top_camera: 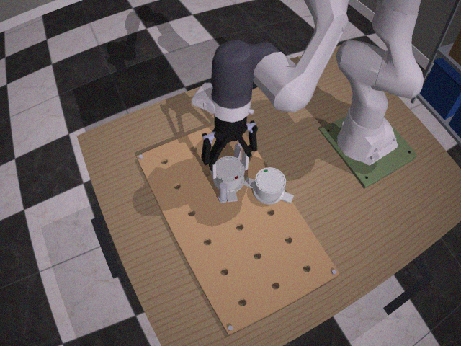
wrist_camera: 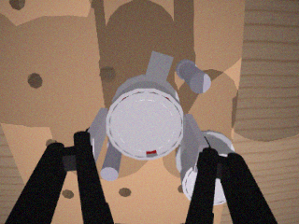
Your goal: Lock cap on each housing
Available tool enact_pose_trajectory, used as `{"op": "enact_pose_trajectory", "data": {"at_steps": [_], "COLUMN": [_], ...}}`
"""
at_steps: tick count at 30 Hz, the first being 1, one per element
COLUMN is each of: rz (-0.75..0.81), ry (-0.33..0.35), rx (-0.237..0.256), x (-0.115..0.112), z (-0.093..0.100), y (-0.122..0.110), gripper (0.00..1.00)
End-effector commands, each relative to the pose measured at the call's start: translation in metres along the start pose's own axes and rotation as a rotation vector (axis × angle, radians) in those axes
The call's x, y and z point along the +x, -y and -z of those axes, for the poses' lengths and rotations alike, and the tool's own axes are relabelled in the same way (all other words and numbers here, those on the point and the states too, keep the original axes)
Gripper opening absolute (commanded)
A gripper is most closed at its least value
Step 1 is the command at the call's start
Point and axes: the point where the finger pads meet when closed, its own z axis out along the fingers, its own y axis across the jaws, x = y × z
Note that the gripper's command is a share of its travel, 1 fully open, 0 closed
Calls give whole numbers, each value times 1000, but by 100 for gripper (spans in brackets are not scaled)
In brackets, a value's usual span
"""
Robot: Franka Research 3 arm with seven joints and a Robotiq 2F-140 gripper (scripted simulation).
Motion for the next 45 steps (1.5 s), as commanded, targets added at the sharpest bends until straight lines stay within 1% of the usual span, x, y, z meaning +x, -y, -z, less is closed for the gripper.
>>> {"op": "enact_pose_trajectory", "data": {"at_steps": [1,14,21,23,29,33,45], "rz": [-167,-211,-339,-339,-491,-561,-597], "ry": [-10,-10,-9,-9,-9,-9,-9], "rx": [5,5,6,6,6,7,7], "x": [0,0,0,0,0,0,0], "z": [-1,-1,-1,-1,-1,-1,-1], "y": [0,0,0,0,0,0,0], "gripper": [10,10,10,10,10,10,10]}}
